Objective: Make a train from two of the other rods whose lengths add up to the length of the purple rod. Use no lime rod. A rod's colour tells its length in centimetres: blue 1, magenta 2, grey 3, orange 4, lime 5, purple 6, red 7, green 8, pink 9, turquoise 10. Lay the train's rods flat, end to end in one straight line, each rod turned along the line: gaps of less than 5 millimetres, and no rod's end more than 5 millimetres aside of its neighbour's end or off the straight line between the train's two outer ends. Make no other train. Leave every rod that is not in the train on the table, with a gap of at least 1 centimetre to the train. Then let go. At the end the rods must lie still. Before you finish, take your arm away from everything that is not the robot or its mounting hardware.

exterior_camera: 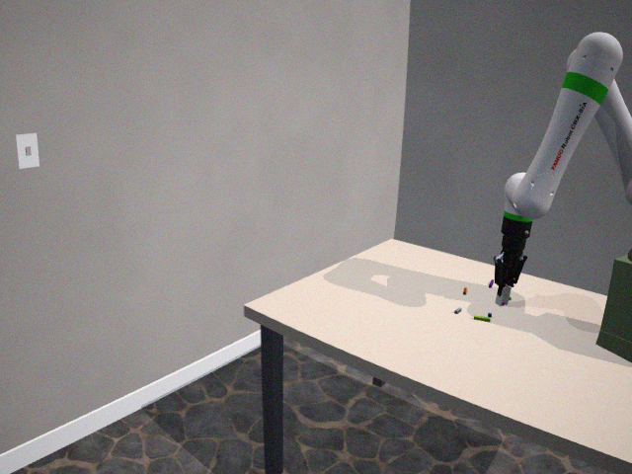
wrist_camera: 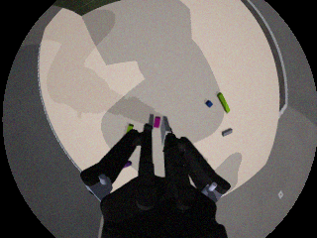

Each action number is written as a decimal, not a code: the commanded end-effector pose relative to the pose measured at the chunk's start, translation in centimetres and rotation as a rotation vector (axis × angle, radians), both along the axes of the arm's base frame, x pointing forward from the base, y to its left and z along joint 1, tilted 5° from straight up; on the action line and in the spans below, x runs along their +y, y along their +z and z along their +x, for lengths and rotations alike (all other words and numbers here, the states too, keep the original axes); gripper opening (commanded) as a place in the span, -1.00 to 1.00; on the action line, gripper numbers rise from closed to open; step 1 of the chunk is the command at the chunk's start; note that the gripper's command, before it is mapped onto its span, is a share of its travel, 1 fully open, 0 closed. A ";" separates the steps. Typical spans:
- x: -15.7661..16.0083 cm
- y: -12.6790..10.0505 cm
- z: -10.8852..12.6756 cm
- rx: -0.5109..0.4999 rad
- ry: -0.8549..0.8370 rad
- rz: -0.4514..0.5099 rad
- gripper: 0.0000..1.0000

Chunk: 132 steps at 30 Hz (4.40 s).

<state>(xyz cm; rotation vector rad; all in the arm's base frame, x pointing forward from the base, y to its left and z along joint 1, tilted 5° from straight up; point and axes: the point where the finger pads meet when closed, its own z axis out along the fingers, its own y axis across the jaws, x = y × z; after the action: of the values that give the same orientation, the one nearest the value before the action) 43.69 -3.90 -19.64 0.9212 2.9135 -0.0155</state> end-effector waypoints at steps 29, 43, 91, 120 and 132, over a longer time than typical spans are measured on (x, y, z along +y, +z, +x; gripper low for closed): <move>0.2 4.9 -0.4 0.000 0.000 0.000 -0.71; 0.3 9.0 -0.7 0.000 0.000 0.000 -0.71; -0.7 7.9 12.8 -0.025 -0.696 0.056 -0.71; -0.7 7.9 12.8 -0.025 -0.696 0.056 -0.71; -0.7 7.7 12.8 -0.025 -0.696 0.056 -0.71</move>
<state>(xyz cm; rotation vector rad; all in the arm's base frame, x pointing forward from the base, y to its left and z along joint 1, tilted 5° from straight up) 56.48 -4.62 -11.94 1.8642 2.4234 0.0311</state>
